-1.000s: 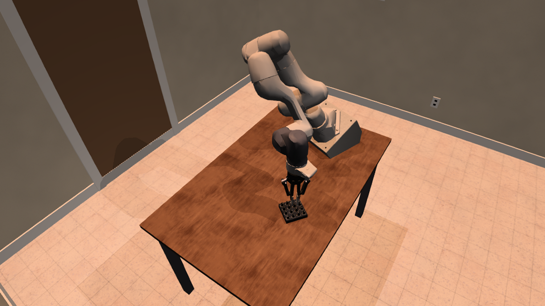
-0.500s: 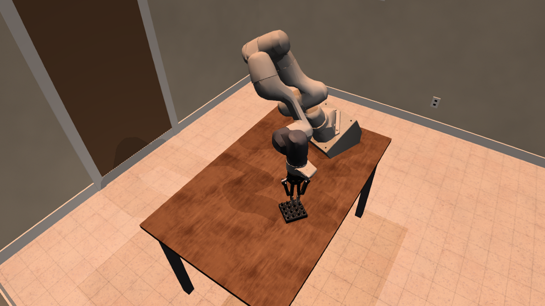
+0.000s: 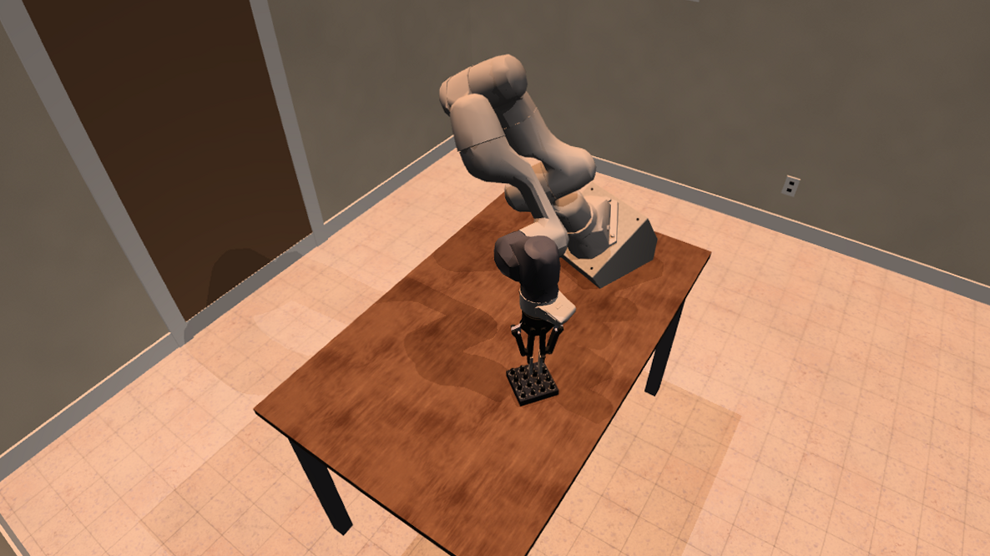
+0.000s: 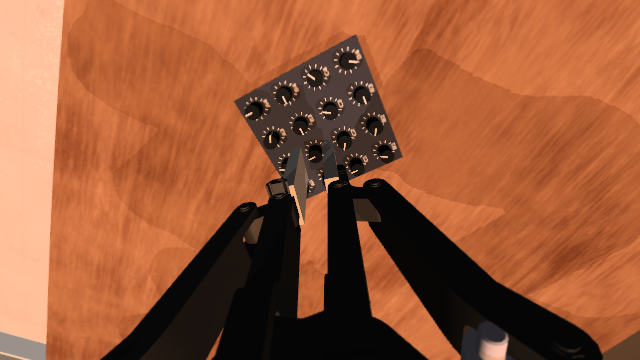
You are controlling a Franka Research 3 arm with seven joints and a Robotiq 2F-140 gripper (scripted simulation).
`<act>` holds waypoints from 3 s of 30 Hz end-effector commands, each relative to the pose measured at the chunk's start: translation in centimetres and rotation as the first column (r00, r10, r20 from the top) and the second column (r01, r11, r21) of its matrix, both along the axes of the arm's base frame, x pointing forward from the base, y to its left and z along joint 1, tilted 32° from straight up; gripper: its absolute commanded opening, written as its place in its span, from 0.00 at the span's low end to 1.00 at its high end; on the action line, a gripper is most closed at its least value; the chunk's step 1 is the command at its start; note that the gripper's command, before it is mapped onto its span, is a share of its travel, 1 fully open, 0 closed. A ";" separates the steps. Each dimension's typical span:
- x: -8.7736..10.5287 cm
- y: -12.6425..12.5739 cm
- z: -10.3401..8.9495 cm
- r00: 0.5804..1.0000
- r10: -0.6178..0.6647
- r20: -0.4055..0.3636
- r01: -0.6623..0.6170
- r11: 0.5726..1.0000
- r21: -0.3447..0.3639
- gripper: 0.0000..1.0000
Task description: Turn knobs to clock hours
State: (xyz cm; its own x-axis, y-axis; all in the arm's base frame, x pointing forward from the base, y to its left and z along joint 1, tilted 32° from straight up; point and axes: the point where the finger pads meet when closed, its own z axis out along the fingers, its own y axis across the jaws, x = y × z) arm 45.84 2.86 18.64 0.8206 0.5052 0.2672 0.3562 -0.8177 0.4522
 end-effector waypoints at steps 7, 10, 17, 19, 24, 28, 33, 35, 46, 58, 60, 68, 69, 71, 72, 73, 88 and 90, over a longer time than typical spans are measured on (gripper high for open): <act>0.1 0.0 0.0 1.000 -0.001 0.003 0.001 1.000 0.001 0.12; 0.1 0.0 0.0 1.000 -0.001 0.003 0.001 1.000 0.001 0.12; 0.2 0.0 0.1 1.000 -0.001 0.003 0.001 1.000 0.001 0.12; 0.2 0.0 0.1 1.000 -0.001 0.003 0.001 1.000 0.001 0.12; 0.2 0.0 0.1 1.000 -0.001 0.003 0.001 1.000 0.001 0.12; 0.2 0.0 0.1 1.000 -0.001 0.003 0.001 1.000 0.001 0.12; 0.2 0.0 0.1 1.000 -0.001 0.003 0.001 1.000 0.001 0.12; 0.2 0.0 0.1 1.000 -0.001 0.003 0.001 1.000 0.001 0.12; 0.2 0.0 0.1 1.000 -0.001 0.003 0.001 1.000 0.001 0.12; 0.2 0.0 0.0 1.000 -0.001 0.003 0.001 1.000 0.001 0.12; 0.2 0.0 0.0 1.000 -0.001 0.003 0.001 1.000 0.001 0.12; 0.4 -0.1 -0.3 1.000 -0.001 0.003 0.001 1.000 0.001 0.12; 0.4 -0.1 -0.4 1.000 -0.001 0.003 0.001 1.000 0.001 0.12; 0.5 -0.1 -0.5 1.000 -0.001 0.003 0.001 1.000 0.001 0.12; 0.5 -0.2 -0.6 1.000 -0.001 0.003 0.001 1.000 0.001 0.12; 0.6 -0.2 -0.7 1.000 -0.001 0.003 0.001 1.000 0.001 0.12; 0.8 -0.3 -1.1 1.000 -0.001 0.003 0.001 1.000 0.001 0.12; 0.8 -0.3 -1.1 1.000 -0.001 0.003 0.001 1.000 0.001 0.12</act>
State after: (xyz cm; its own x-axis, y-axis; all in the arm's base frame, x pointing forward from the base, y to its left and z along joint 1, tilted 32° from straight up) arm 46.51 2.49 17.48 0.8198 0.5085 0.2633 0.3596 -0.8150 0.4544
